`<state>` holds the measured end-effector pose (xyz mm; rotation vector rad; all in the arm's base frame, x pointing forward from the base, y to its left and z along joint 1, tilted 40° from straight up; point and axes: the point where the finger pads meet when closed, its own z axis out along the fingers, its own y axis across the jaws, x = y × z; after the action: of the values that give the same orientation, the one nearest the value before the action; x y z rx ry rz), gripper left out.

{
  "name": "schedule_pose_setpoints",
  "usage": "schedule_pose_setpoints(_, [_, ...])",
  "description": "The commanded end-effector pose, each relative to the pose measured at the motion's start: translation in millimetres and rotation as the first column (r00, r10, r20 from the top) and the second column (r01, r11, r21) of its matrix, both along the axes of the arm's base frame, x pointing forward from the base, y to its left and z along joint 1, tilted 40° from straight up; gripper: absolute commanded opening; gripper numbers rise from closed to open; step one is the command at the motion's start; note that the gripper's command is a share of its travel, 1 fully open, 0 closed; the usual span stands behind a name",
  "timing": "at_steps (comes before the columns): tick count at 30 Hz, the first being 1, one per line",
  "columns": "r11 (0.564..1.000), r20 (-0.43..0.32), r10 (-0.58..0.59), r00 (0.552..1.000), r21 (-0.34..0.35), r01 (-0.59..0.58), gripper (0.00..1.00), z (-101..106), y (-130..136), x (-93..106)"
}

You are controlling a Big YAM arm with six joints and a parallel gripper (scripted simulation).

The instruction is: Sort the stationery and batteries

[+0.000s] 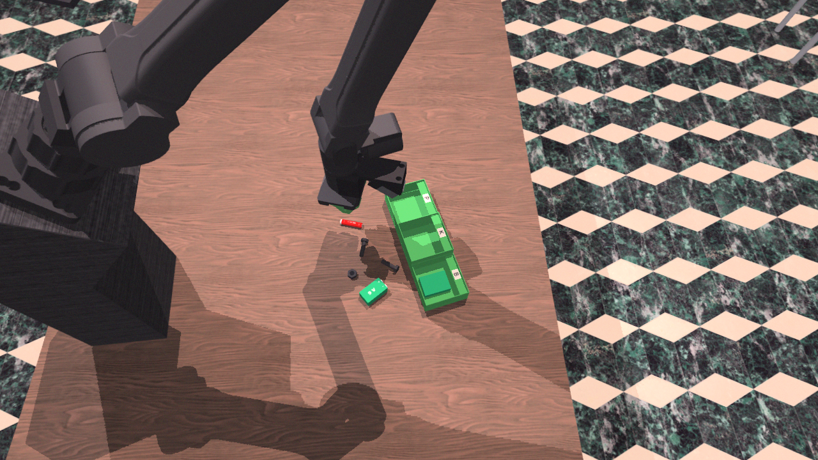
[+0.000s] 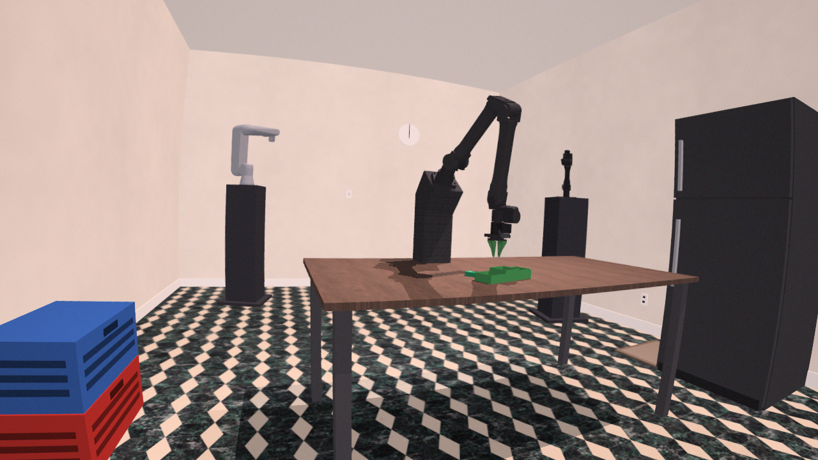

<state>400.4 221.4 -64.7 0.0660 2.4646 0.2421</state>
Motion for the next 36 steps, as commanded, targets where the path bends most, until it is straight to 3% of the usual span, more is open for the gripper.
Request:
schedule_pose_setpoints(1, [1.0,0.006,-0.011,1.0,0.007,0.011,0.24,-4.8,-0.4,5.9])
schedule_pose_setpoints(13, [1.0,0.007,-0.003,1.0,-0.001,0.003,0.24,-43.5,3.3,34.9])
schedule_pose_setpoints(18, [1.0,-0.008,0.002,1.0,-0.01,-0.002,0.24,-49.5,6.1,36.5])
schedule_pose_setpoints(19, [1.0,0.012,0.001,1.0,0.001,-0.001,0.24,-35.7,9.2,42.3])
schedule_pose_setpoints(21, [1.0,0.017,0.0,1.0,0.004,0.0,0.24,-32.1,9.9,44.6])
schedule_pose_setpoints(22, [1.0,-0.003,-0.003,1.0,-0.008,0.003,0.24,-46.3,5.8,41.1])
schedule_pose_setpoints(32, [1.0,0.007,-0.003,1.0,-0.002,0.003,0.24,-57.0,6.6,46.9])
schedule_pose_setpoints(33, [1.0,-0.015,0.005,1.0,-0.015,-0.006,0.24,-62.2,5.4,35.8])
schedule_pose_setpoints(36, [1.0,0.007,0.006,1.0,-0.001,-0.006,0.24,-47.3,11.6,44.2])
